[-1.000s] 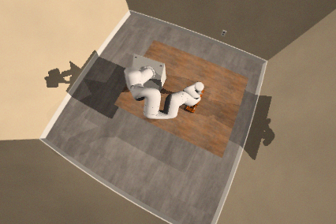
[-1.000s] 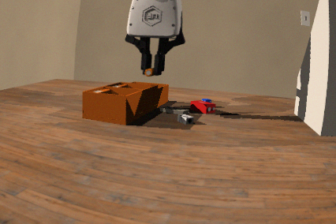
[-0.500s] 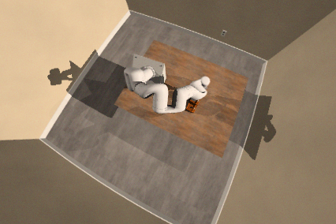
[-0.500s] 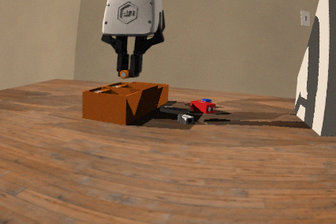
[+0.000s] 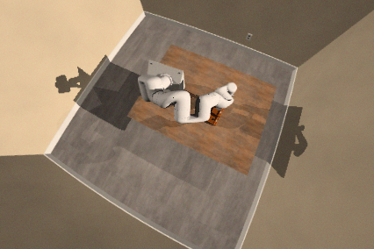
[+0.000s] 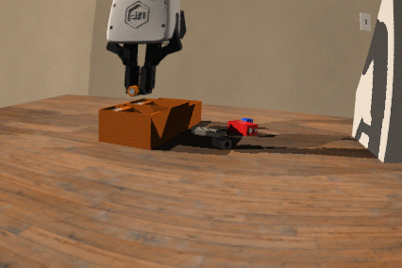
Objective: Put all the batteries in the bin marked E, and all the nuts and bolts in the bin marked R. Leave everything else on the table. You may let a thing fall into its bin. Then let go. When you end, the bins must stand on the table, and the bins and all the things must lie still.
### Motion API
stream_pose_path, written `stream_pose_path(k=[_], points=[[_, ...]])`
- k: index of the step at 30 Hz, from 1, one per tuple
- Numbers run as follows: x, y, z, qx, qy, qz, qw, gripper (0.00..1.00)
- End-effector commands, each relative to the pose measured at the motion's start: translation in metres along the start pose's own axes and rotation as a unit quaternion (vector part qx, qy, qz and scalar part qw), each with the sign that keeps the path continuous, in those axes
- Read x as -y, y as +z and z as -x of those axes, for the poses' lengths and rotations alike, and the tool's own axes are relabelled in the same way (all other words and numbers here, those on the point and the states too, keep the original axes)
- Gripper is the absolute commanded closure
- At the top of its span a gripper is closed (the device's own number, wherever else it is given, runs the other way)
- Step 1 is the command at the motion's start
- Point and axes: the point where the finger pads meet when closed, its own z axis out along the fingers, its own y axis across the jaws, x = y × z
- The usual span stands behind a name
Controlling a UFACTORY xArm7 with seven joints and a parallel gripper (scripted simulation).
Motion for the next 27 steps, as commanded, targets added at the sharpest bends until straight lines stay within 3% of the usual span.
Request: stream_pose_path(k=[1,27], points=[[0.0002,-0.0024,0.0003,0.002,0.000,-0.002,1.000,1.00],[-0.0012,0.0056,-0.0021,0.002,0.000,-0.002,1.000,1.00]])
